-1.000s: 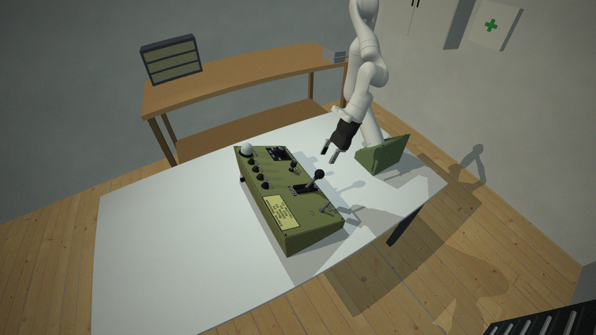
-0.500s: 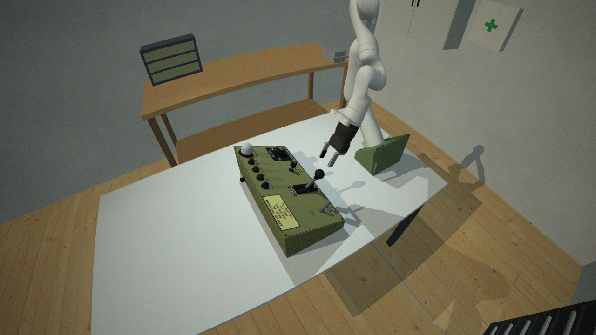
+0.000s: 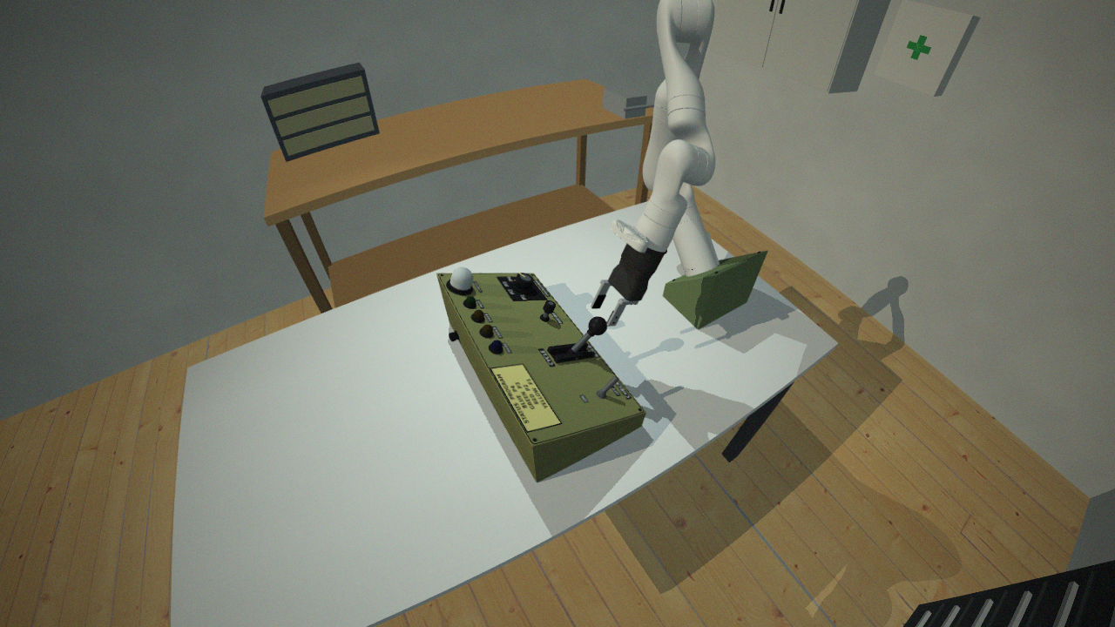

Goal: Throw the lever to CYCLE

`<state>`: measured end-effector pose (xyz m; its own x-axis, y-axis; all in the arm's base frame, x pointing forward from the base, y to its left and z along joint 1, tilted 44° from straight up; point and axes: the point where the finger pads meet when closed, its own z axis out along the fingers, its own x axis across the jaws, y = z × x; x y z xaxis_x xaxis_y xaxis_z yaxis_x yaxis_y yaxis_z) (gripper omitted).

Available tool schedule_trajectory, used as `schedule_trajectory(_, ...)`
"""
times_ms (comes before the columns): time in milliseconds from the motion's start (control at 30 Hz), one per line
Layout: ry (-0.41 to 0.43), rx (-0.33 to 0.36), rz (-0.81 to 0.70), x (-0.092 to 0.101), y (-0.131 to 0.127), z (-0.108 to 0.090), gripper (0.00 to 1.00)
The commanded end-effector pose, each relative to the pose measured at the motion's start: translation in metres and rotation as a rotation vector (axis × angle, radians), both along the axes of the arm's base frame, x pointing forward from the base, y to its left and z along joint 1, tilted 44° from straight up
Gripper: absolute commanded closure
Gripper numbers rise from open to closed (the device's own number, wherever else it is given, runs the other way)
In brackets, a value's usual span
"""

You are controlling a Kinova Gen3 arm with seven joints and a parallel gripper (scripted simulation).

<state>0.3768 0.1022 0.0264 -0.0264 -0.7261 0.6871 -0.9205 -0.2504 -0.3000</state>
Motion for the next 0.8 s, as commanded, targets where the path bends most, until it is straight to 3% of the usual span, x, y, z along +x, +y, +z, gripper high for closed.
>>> schedule_trajectory(0, 0.003, -0.013, -0.007, 0.002, -0.01, -0.006, 0.0)
schedule_trajectory(767, 0.003, -0.013, -0.007, 0.014, -0.032, -0.029, 0.0)
